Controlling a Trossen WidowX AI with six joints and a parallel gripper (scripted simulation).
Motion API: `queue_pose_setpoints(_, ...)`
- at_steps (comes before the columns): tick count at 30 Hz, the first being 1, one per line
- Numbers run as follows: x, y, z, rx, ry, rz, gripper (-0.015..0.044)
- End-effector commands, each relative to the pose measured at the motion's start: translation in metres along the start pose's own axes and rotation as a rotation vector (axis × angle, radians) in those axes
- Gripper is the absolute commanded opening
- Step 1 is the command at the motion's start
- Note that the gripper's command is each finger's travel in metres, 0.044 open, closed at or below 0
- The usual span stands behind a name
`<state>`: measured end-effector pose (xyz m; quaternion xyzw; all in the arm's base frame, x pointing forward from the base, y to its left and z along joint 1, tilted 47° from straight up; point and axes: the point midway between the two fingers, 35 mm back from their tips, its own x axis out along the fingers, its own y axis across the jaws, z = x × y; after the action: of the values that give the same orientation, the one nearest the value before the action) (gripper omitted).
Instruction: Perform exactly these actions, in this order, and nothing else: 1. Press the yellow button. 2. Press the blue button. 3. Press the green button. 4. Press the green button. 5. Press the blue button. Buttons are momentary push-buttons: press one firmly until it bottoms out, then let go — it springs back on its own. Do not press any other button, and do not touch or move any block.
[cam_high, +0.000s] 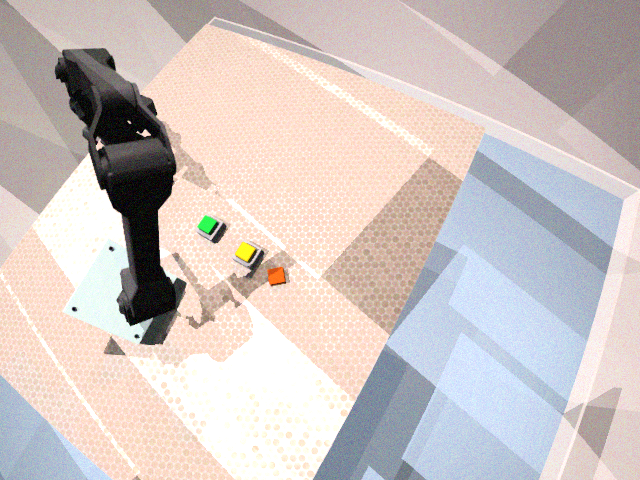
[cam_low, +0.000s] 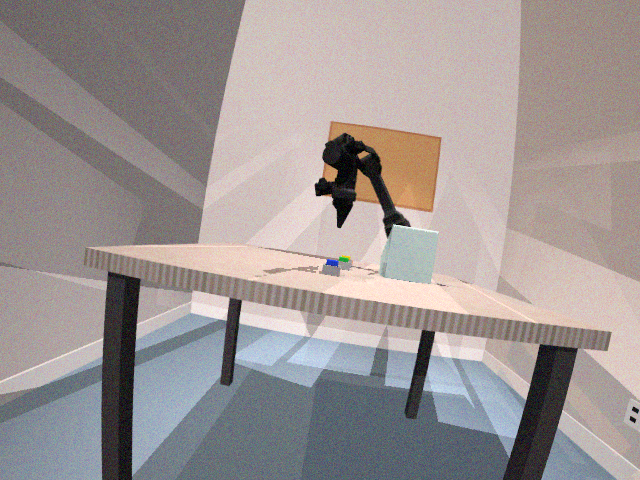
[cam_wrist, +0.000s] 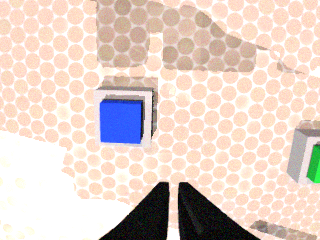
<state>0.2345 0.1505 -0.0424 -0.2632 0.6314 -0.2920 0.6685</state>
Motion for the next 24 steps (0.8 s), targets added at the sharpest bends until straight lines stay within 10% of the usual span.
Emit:
queue_pose_setpoints(1,-0.008,-0.048,-0.001,0.007,-0.013,0.008,0.0020)
queue_pose_setpoints(10,0.006,-0.149,-0.032,0.008,0.007,-0.004,0.0020)
queue_pose_setpoints(24,0.069,-0.152,-0.033,0.008,0.007,-0.006,0.0020)
